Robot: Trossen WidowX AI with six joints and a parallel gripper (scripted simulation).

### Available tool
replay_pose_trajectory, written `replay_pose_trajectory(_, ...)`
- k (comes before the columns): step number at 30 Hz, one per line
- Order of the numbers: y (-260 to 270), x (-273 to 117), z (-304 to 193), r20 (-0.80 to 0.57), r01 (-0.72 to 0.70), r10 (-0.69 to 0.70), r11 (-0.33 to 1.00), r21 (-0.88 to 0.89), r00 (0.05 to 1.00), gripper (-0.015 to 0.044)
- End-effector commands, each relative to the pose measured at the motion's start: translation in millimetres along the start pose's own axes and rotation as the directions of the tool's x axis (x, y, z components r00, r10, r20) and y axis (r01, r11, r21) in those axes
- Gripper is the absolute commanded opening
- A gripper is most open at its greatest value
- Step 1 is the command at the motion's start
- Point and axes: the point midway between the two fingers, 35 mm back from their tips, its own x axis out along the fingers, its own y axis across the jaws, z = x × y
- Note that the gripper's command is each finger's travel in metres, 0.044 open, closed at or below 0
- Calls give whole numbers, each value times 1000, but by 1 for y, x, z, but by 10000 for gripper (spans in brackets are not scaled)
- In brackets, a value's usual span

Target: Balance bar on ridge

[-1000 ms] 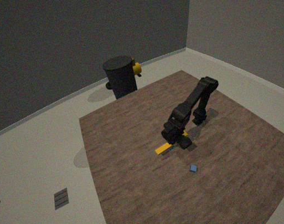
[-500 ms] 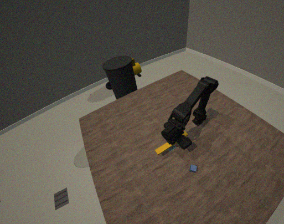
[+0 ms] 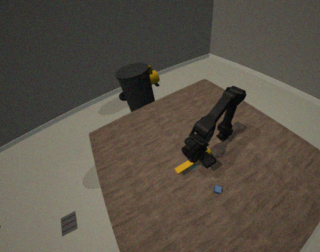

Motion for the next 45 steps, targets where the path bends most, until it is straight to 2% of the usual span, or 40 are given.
replay_pose_trajectory(1, 0, 0, 0, -1, -1, 1, 1000, 2, 1000, 0)
replay_pose_trajectory(39, 0, 0, 0, 0, 0, 0, 1000, 0, 1000, 0)
replay_pose_trajectory(45, 0, 0, 0, 0, 0, 0, 1000, 0, 1000, 158)
